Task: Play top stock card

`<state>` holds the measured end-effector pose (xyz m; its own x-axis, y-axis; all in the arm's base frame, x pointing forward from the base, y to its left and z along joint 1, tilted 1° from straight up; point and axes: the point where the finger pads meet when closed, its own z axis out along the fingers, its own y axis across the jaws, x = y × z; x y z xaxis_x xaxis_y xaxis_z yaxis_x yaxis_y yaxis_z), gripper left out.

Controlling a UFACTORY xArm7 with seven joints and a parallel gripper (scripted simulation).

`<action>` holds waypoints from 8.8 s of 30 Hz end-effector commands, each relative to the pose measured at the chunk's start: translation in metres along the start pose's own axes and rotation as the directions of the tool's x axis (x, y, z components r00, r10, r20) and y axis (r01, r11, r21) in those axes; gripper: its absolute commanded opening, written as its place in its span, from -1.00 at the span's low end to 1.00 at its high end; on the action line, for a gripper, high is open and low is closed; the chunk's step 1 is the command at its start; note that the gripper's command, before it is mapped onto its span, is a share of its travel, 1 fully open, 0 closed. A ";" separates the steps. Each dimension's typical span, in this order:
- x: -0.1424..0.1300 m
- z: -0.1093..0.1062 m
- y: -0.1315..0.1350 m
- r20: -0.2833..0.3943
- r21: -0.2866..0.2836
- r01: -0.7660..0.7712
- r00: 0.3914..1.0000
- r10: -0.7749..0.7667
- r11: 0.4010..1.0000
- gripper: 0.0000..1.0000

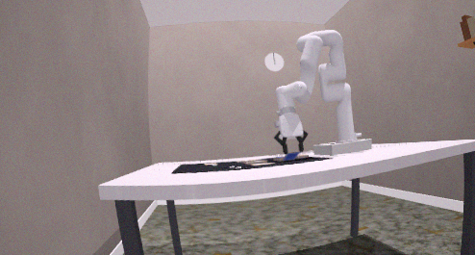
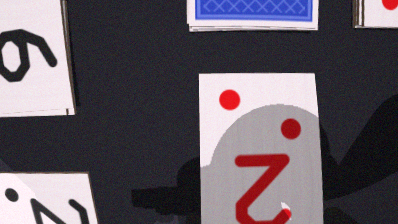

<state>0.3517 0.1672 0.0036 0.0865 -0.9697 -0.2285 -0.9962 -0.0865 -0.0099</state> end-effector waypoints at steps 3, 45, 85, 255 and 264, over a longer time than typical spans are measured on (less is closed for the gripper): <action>0.000 0.000 -0.001 0.042 0.003 0.002 0.999 -0.002 1.000 0.47; 0.001 0.002 -0.001 0.120 0.003 0.002 0.993 -0.002 1.000 0.47; -0.003 0.017 -0.001 -0.045 0.004 0.002 0.999 -0.002 1.000 0.47; -0.025 -0.054 -0.001 -0.236 0.005 0.002 0.972 -0.001 1.000 0.73; -0.025 -0.054 -0.001 -0.236 0.005 0.002 0.972 -0.001 1.000 0.73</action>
<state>0.3497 0.1786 0.0602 0.0876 -0.9961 0.0092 -0.9961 -0.0877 -0.0113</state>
